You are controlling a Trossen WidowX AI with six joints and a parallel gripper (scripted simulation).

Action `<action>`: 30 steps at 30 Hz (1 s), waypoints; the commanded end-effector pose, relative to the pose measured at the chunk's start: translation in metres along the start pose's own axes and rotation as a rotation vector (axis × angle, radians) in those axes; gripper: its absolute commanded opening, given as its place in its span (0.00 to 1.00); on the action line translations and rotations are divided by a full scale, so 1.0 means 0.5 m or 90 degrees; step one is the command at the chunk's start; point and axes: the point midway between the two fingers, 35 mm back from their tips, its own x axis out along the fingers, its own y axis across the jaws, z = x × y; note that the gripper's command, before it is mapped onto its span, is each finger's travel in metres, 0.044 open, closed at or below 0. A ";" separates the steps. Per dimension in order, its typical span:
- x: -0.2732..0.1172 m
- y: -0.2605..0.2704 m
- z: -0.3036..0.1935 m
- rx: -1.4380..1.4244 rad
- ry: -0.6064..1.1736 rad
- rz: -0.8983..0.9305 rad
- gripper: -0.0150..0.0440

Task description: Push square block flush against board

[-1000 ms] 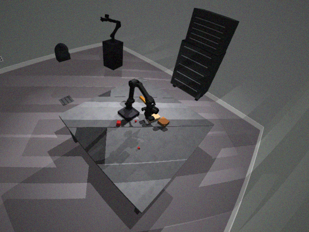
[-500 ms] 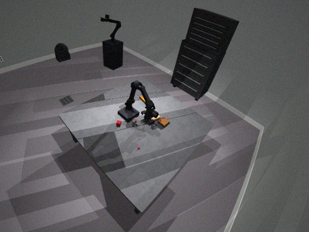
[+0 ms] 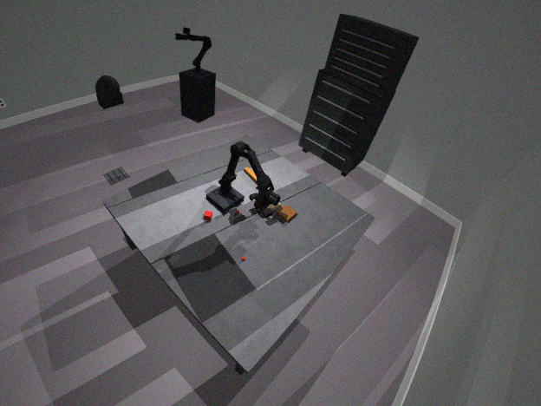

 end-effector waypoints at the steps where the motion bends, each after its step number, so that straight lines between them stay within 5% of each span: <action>1: -0.001 -0.003 0.013 0.003 -0.003 -0.001 0.25; 30: -0.003 -0.006 0.088 0.003 -0.005 -0.001 0.25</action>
